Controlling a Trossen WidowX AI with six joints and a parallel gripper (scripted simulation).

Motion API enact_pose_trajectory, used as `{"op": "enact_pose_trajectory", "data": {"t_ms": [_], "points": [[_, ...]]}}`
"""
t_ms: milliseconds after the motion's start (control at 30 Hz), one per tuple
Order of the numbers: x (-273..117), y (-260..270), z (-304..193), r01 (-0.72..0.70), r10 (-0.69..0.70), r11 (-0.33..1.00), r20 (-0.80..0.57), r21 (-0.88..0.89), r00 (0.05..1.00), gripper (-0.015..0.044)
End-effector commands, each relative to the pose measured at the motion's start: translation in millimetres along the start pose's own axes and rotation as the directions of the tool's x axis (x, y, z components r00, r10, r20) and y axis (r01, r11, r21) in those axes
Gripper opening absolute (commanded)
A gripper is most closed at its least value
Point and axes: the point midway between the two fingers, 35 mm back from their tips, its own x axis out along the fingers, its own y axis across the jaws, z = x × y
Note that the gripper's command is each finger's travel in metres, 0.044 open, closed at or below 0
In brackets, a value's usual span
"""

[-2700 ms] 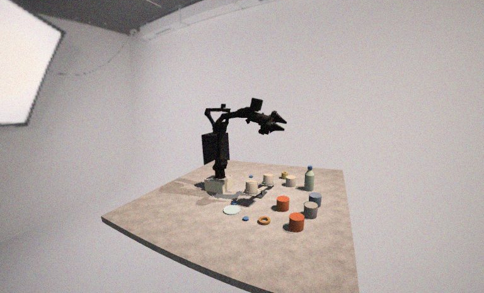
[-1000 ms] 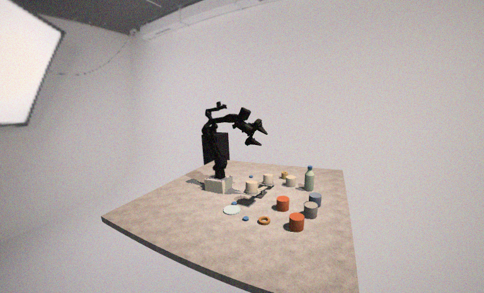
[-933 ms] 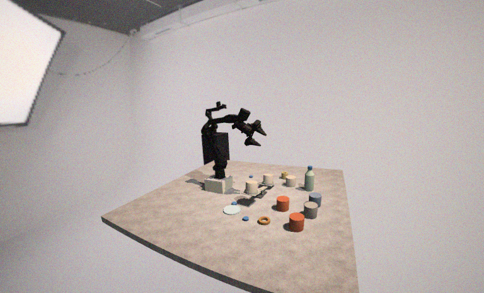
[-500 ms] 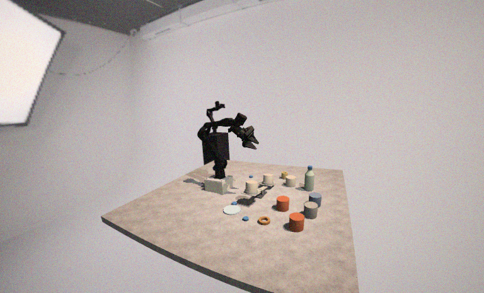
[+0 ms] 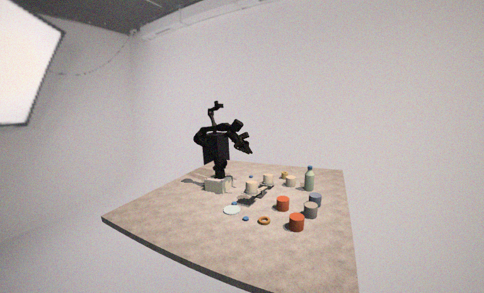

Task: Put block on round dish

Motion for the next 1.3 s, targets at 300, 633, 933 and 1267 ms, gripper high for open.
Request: {"op": "enact_pose_trajectory", "data": {"t_ms": [300,633,933,1267], "points": [[2,11,-47,0.041,-0.019,0.939,-0.069,0.342,0.997,0.0440],[9,16,-36,0.002,0.025,0.976,-0.126,0.216,0.992,0.0440],[29,29,-16,-0.116,0.104,0.993,-0.242,-0.037,0.965,0.0440],[59,49,2,-0.291,0.172,0.911,-0.372,-0.293,0.912,0.0440]]}}
